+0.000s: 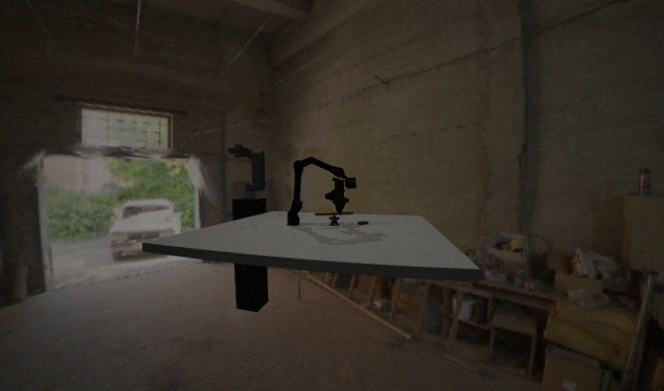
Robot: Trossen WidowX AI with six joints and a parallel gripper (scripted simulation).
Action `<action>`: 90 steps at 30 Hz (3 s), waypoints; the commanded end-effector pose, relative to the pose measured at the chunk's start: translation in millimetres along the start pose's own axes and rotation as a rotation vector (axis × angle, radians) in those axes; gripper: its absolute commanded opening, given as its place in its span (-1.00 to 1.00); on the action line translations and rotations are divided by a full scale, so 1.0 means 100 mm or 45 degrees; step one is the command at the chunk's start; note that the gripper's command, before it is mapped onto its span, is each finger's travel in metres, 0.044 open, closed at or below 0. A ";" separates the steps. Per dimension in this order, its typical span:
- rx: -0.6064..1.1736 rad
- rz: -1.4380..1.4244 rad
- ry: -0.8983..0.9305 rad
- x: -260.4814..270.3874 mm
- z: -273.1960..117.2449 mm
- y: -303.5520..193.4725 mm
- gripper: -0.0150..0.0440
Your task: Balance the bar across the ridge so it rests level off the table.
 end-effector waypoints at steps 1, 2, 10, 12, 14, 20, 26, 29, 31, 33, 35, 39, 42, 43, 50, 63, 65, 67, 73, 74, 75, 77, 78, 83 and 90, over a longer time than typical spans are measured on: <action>0.000 0.000 0.000 0.00 0.00 0.00 -0.49; 0.000 0.000 0.000 0.00 0.00 0.00 -0.49; 0.000 0.000 0.000 0.00 0.00 0.00 -0.49; 0.000 0.000 0.000 0.00 0.00 0.00 -0.49; 0.000 0.000 0.000 0.00 0.00 0.00 -0.40; 0.000 0.000 0.000 0.00 0.00 0.00 0.07; 0.000 0.000 0.000 0.00 0.00 0.00 0.07; 0.000 0.000 0.000 0.00 0.00 0.00 0.07; 0.000 0.000 0.000 0.00 0.00 0.00 0.07; 0.000 0.000 0.000 0.00 0.00 0.00 0.07; 0.000 0.000 0.000 0.00 0.00 0.00 0.08; 0.000 0.000 0.000 0.00 0.00 0.00 0.08; 0.000 0.000 0.000 0.00 0.00 0.00 0.08; 0.000 0.000 0.000 0.00 0.00 0.00 0.08; 0.000 0.000 0.000 0.00 0.00 0.00 0.09; 0.000 0.000 0.000 0.00 0.00 0.00 0.09; 0.000 0.000 0.000 0.00 0.00 0.00 0.14; 0.000 0.000 0.000 0.00 0.00 0.00 0.14; 0.000 0.000 0.000 0.00 0.00 0.00 0.14; 0.000 0.000 0.000 0.00 0.00 0.00 0.14; 0.000 0.000 0.000 0.00 0.00 0.00 0.14; 0.000 0.000 0.000 0.00 0.00 0.00 0.31; 0.000 0.000 0.000 0.00 0.00 0.00 0.40; 0.000 0.000 0.000 0.00 0.00 0.00 0.85; 0.000 0.000 0.000 0.01 -0.16 -0.02 1.00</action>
Point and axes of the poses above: the point midway between the two fingers, 35 mm back from their tips, its own z axis out along the fingers, its own x axis across the jaws, y = z × x, the point moved 10 cm from there along -z, back along the fingers, and after that the axes turned 8 degrees about -z, right-handed, at the moved point
